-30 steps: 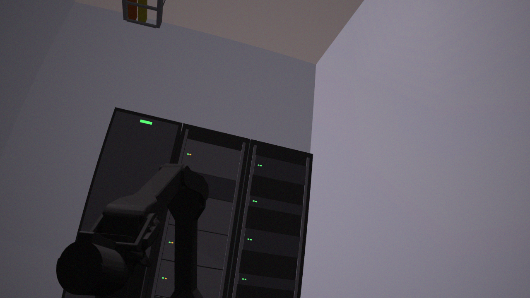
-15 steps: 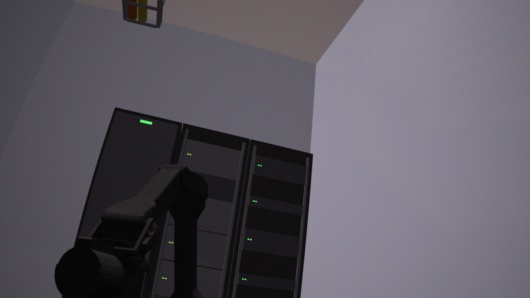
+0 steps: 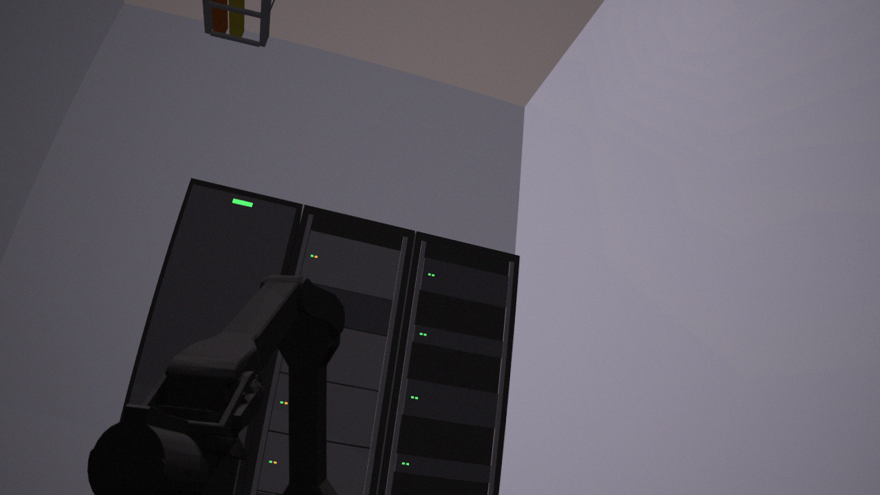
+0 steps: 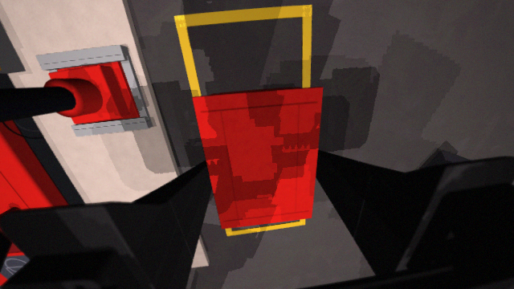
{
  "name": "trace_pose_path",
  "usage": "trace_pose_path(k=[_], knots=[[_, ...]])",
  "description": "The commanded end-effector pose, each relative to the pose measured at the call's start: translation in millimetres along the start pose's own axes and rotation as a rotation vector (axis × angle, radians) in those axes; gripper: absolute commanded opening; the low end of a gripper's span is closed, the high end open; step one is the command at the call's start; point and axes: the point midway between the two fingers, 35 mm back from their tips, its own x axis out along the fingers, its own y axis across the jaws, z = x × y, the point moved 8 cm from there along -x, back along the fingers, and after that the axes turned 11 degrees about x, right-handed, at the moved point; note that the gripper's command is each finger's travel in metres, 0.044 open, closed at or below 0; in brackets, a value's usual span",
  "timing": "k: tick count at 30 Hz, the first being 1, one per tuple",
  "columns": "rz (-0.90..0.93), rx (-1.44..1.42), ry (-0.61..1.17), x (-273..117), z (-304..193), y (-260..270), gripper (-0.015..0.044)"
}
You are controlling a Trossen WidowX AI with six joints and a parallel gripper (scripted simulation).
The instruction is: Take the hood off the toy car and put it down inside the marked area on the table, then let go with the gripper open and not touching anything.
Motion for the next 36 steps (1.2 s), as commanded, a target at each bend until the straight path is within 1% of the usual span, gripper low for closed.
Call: trace_pose_path(k=[1,9,26,29,34,36], knots=[[0.004,-0.003,0.000,2.4,0.1,0.2,0.0000],[0.004,-0.003,0.000,6.4,-0.1,0.2,0.0000],[0.000,0.000,0.000,2.6,0.1,0.0,0.0440],[0.002,0.000,0.001,-13.3,1.8,-0.5,0.0440],[0.007,0.000,0.002,-60.5,1.3,-1.3,0.0440],[0.008,0.000,0.003,-66.8,0.7,-1.3,0.0440]])
